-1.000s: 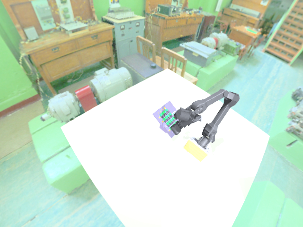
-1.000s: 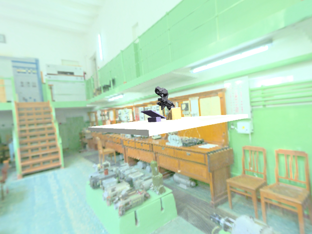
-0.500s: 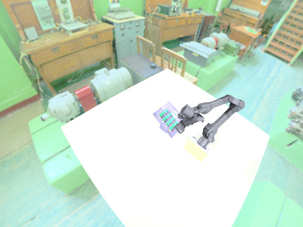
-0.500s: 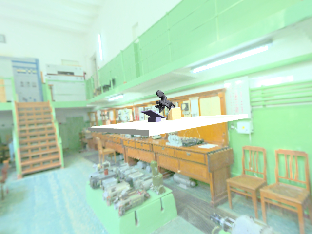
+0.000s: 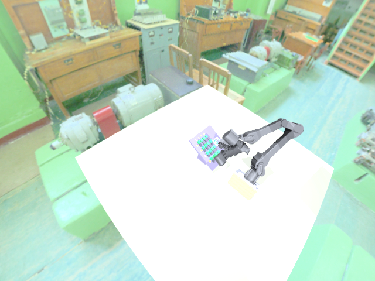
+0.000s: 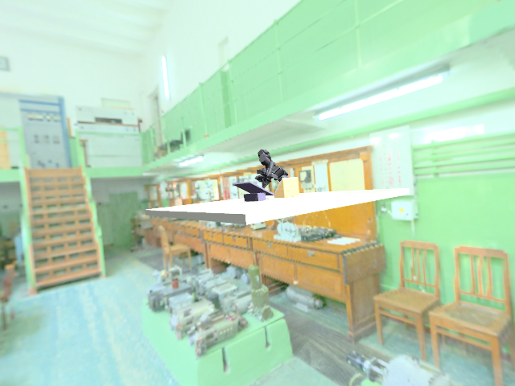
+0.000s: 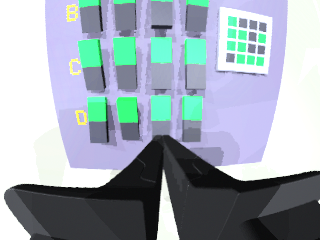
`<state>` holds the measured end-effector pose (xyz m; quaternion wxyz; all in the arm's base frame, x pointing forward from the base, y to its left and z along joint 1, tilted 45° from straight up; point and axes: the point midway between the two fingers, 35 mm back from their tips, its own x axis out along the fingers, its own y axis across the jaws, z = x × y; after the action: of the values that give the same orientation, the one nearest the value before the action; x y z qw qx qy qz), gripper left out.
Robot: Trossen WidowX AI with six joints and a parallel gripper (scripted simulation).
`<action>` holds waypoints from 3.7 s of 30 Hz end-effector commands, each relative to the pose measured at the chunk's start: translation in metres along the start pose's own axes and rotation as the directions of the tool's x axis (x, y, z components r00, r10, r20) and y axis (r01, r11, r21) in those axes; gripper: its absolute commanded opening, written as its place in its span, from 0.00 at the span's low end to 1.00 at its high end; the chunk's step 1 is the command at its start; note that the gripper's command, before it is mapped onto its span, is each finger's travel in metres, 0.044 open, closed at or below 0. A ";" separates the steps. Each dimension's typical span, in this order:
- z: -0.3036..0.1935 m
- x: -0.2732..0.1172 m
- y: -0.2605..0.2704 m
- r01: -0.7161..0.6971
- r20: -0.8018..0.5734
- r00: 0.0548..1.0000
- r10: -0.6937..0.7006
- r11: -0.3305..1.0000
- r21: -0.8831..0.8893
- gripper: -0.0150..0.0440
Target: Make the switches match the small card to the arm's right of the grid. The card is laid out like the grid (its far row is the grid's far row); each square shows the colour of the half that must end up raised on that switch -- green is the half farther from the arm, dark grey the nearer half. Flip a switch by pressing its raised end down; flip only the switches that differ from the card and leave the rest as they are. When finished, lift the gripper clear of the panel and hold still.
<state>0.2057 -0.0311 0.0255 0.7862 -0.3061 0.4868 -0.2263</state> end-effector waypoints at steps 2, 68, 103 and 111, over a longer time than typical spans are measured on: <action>-0.001 0.007 0.000 0.002 -0.003 1.000 -0.002 1.000 -0.005 0.25; -0.002 0.018 0.000 0.003 -0.002 1.000 -0.003 1.000 -0.005 0.25; -0.001 -0.003 -0.024 0.004 -0.003 1.000 -0.004 1.000 -0.006 0.25; -0.001 0.004 -0.024 0.003 -0.003 1.000 -0.004 1.000 -0.006 0.25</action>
<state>0.2044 -0.0489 0.0434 0.7853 -0.3086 0.4852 -0.2293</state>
